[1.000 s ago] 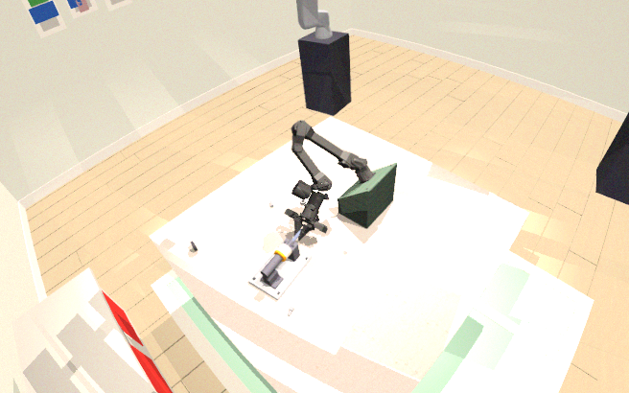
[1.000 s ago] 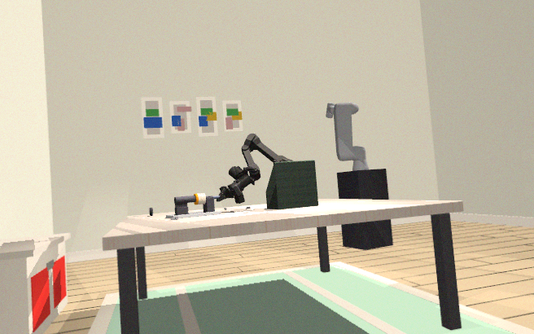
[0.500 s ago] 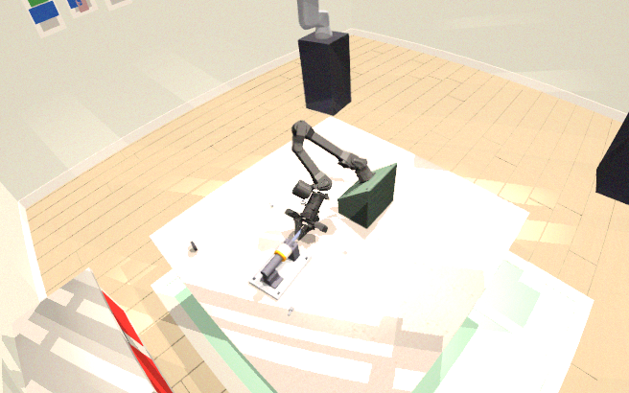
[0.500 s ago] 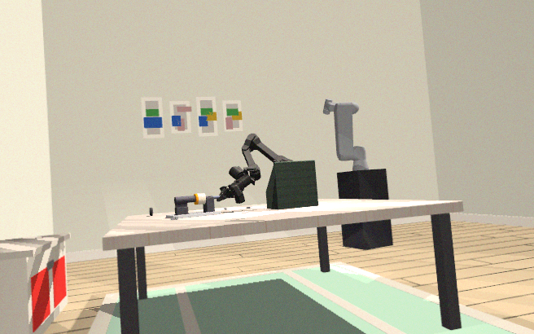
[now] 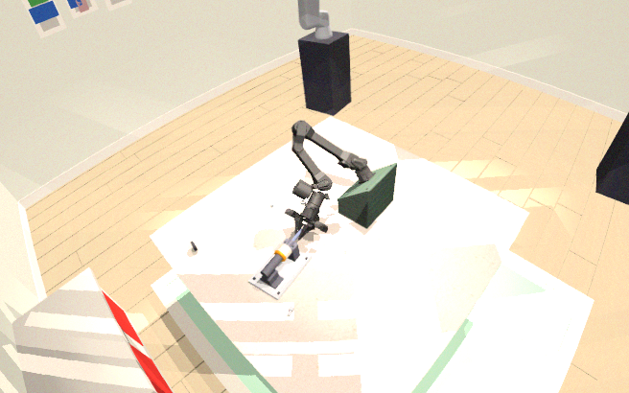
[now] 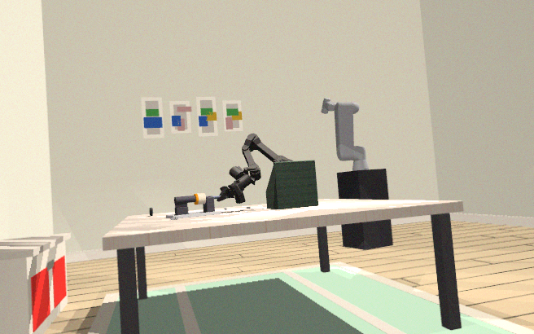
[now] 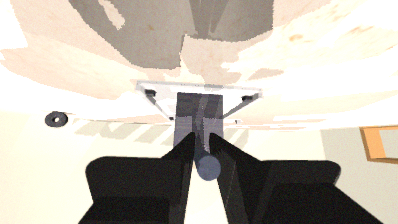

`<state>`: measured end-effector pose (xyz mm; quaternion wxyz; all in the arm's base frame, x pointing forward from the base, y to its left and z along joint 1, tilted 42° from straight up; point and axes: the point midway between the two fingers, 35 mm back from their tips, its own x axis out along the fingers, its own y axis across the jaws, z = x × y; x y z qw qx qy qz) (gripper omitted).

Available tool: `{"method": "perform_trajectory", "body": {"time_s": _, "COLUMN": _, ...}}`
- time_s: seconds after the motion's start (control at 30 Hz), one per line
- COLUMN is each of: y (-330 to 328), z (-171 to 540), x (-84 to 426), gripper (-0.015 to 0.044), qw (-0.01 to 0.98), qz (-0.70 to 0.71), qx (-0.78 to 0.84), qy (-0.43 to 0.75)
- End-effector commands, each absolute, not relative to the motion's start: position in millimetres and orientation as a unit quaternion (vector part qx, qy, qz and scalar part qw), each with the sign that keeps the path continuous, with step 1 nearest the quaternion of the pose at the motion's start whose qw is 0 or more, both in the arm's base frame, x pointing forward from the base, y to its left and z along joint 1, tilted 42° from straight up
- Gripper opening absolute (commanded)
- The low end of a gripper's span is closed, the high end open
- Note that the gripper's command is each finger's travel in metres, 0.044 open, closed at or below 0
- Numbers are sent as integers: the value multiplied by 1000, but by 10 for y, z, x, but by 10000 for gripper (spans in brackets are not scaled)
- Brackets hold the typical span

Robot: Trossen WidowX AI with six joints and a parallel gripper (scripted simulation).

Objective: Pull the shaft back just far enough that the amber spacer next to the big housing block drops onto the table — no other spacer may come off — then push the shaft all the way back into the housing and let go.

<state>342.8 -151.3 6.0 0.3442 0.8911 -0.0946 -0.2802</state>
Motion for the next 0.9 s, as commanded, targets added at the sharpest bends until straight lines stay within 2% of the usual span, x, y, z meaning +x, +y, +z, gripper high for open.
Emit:
{"method": "perform_trajectory", "body": {"time_s": 0.0, "y": -1504, "z": 59, "x": 3408, "gripper": 0, "qw": 346, "qz": -281, "qx": 890, "qy": -93}}
{"method": "perform_trajectory", "body": {"time_s": 0.87, "y": -1503, "z": 60, "x": 3382, "gripper": 0, "qw": 346, "qz": -281, "qx": 890, "qy": -93}}
